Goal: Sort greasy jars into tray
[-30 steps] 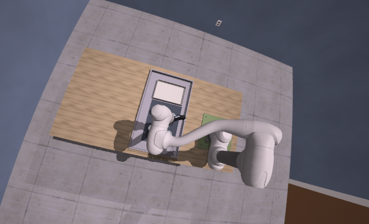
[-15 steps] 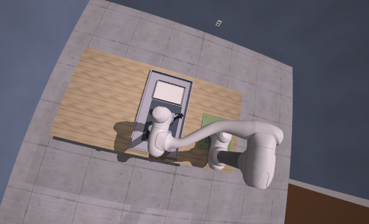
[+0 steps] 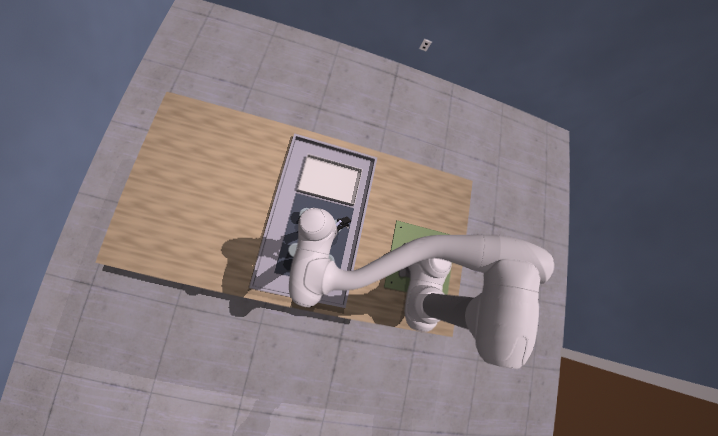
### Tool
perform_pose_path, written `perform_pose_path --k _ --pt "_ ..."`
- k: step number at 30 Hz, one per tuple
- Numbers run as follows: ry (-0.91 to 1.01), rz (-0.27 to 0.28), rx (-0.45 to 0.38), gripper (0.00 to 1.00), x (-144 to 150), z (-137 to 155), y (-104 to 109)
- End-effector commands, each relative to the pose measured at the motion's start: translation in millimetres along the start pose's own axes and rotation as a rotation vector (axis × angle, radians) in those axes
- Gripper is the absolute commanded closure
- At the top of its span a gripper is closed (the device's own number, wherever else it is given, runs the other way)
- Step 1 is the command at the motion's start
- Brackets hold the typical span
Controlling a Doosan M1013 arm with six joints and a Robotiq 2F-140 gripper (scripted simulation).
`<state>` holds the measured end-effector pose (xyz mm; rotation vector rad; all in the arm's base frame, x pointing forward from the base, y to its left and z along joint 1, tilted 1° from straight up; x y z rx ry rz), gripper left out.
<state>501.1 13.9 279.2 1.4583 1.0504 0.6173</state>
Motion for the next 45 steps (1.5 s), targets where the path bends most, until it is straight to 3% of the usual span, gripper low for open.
perform_pose_path --k 1,6,7,14,15,24,25,32,33,45 --pt "0.061 0.012 -0.027 0.00 1 4 4" --pt "0.061 0.012 -0.027 0.00 1 4 4" --pt "0.177 0.034 -0.070 0.00 5 11 8" --pt "0.177 0.034 -0.070 0.00 5 11 8" --pt "0.288 0.054 -0.113 0.00 9 18 12" --pt "0.288 0.054 -0.113 0.00 9 18 12" --pt "0.409 0.073 -0.161 0.00 11 27 17" --pt "0.409 0.073 -0.161 0.00 11 27 17" --pt "0.522 0.094 -0.208 0.00 14 35 22" --pt "0.583 0.108 -0.233 0.00 15 39 25"
Point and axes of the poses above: the point where the finger pads meet when closed, its own y axis back along the fingers, its own x axis across the jaws, z = x × y, the point moved 6 cm from there along y, back along the fingers, and after that the axes turned 6 degrees about y, right-handed, at the moved point
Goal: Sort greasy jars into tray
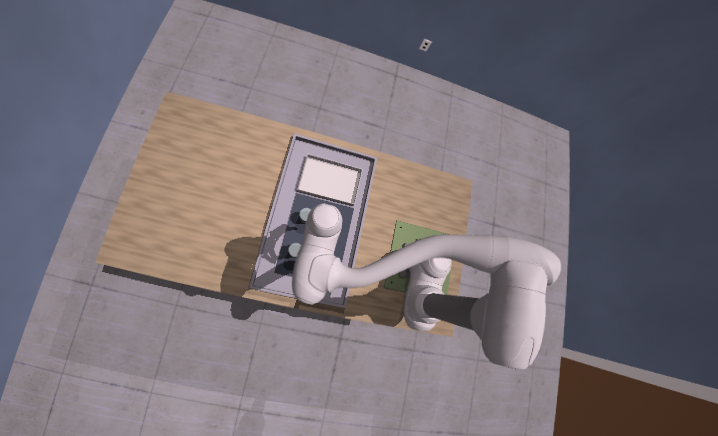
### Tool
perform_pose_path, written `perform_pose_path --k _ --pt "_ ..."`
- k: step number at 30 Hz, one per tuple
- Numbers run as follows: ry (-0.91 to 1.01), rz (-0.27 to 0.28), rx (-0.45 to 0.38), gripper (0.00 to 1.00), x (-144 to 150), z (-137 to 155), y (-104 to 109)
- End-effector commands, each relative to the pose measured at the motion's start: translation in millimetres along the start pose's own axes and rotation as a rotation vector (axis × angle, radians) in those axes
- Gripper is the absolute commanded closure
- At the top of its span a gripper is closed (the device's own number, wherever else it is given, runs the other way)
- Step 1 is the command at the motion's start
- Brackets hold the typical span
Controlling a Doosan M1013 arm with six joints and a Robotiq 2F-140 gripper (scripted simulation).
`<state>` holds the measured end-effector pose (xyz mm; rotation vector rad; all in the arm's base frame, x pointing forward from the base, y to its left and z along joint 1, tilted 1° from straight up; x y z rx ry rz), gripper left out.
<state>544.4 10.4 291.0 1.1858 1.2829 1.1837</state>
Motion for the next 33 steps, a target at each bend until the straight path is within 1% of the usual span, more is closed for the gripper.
perform_pose_path --k 1,10,11,33 --pt "0.078 0.027 -0.039 0.00 -1.5 5.2 3.3" --pt "0.078 0.027 -0.039 0.00 -1.5 5.2 3.3" --pt "0.078 0.027 -0.039 1.00 -1.5 5.2 3.3" --pt "0.078 0.027 -0.039 1.00 -1.5 5.2 3.3"
Point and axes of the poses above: the point where the finger pads meet when closed, its own y axis back along the fingers, its own x axis across the jaws, z = x × y, the point moved 6 cm from there along y, back along the fingers, and after that the axes turned 6 degrees about y, right-handed, at the moved point
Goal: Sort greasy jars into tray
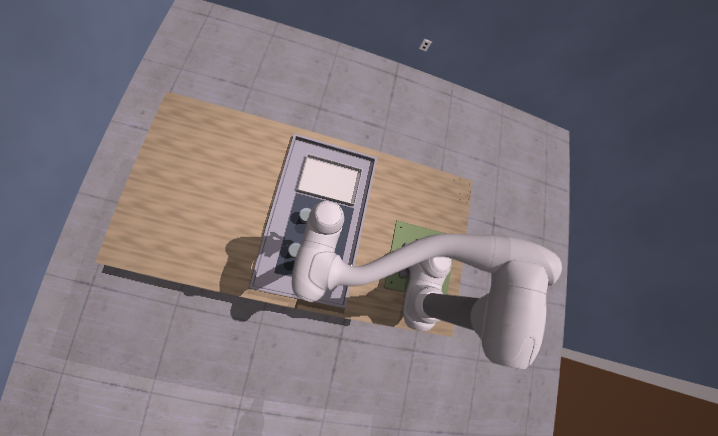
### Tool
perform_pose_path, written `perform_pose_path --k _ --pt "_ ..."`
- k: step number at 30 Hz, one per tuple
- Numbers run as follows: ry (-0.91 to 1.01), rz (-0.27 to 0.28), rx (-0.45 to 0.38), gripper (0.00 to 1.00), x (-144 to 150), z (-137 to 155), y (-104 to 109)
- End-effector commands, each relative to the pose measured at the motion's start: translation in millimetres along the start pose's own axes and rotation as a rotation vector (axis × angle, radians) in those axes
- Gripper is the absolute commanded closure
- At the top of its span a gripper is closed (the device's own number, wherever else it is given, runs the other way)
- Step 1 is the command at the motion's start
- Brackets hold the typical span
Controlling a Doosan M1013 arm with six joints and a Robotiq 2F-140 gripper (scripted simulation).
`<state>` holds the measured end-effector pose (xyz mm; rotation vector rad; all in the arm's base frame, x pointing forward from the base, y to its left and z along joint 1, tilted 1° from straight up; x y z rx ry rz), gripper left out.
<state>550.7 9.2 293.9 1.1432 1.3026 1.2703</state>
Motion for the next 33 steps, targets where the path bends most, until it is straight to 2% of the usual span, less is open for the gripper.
perform_pose_path --k 1,3,8,10,13,17,25,27,31,33 --pt "0.004 0.005 -0.005 1.00 0 -1 0" --pt "0.004 0.005 -0.005 1.00 0 -1 0" --pt "0.004 0.005 -0.005 1.00 0 -1 -41" --pt "0.004 0.005 -0.005 1.00 0 -1 -41" --pt "0.004 0.005 -0.005 1.00 1 -1 -66" --pt "0.004 0.005 -0.005 1.00 1 -1 -66" --pt "0.004 0.005 -0.005 1.00 -64 1 -66" --pt "0.004 0.005 -0.005 1.00 -64 1 -66" --pt "0.004 0.005 -0.005 1.00 -97 1 -67" --pt "0.004 0.005 -0.005 1.00 -97 1 -67"
Point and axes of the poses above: the point where the finger pads meet when closed, its own y axis back along the fingers, its own x axis across the jaws, z = x × y, the point moved 6 cm from there along y, back along the fingers, and after that the axes turned 6 degrees about y, right-handed, at the moved point
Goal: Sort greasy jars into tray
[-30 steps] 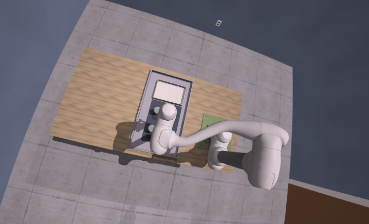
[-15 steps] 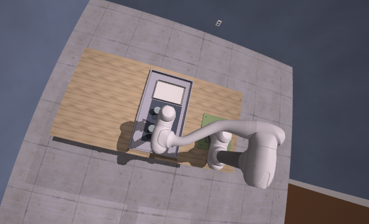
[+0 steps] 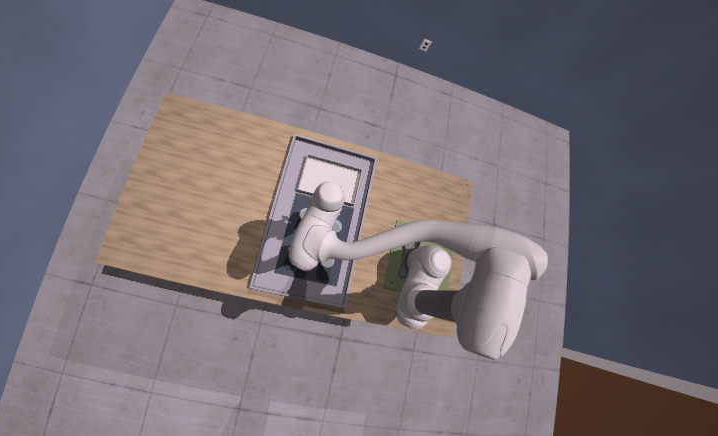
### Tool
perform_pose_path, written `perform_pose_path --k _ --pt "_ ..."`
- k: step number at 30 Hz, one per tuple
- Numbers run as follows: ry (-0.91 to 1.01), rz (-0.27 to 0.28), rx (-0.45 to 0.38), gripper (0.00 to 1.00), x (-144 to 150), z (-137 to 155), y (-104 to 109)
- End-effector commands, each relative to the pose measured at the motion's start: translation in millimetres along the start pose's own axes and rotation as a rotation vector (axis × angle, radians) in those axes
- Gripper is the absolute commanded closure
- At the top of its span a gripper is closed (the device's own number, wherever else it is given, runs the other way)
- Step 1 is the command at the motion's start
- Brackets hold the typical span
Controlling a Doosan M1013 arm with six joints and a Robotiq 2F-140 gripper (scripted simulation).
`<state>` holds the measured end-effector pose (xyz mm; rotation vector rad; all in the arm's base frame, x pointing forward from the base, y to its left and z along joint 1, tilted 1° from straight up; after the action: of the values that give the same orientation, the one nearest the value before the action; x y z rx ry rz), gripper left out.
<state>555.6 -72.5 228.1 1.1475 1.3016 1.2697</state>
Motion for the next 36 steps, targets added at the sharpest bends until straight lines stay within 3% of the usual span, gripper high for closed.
perform_pose_path --k 1,19,36 --pt "0.006 0.003 -0.007 1.00 -16 5 1" --pt "0.006 0.003 -0.007 1.00 -16 5 -75" --pt "0.006 0.003 -0.007 1.00 -16 3 -79"
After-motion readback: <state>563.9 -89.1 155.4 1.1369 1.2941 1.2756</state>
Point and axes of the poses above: the point where the finger pads meet when closed, its own y axis back along the fingers, its own x axis across the jaws, z = x × y, the point moved 6 cm from there along y, back along the fingers, and after that the axes turned 6 degrees about y, right-handed, at the moved point
